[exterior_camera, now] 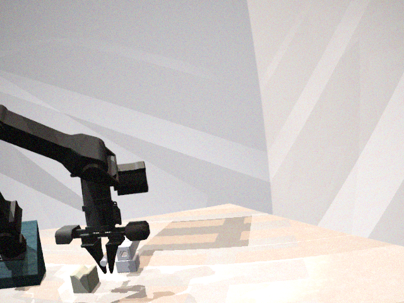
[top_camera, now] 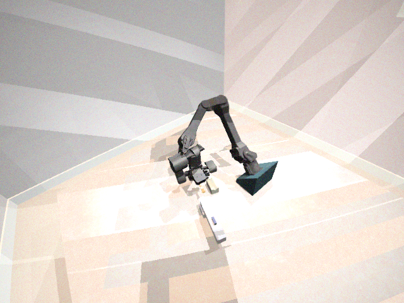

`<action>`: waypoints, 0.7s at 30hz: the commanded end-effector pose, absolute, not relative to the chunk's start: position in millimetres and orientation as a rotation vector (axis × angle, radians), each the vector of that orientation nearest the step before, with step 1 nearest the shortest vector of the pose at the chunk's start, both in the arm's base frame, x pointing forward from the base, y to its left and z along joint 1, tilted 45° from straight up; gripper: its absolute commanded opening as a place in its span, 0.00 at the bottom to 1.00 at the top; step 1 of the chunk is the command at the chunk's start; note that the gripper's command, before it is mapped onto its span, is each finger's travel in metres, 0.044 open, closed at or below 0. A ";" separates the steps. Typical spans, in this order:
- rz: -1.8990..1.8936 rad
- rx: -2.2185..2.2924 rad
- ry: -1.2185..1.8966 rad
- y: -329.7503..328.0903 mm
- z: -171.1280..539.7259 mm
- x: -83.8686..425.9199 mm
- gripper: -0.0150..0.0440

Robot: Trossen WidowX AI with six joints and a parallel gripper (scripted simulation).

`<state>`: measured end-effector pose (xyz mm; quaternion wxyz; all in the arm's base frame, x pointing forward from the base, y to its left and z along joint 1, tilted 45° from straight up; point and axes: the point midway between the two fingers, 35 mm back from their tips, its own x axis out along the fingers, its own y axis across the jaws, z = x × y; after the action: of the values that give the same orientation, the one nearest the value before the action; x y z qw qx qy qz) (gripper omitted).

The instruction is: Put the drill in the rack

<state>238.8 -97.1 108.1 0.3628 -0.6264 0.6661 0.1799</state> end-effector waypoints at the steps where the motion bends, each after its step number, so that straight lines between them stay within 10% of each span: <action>1: 0.453 -1.611 1.712 -95.9 111.0 239.9 0.25; 21: 0.453 -1.611 1.712 -91.9 116.4 240.9 0.25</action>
<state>239.4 -92.3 113.8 0.3631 -0.6265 0.6658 0.1799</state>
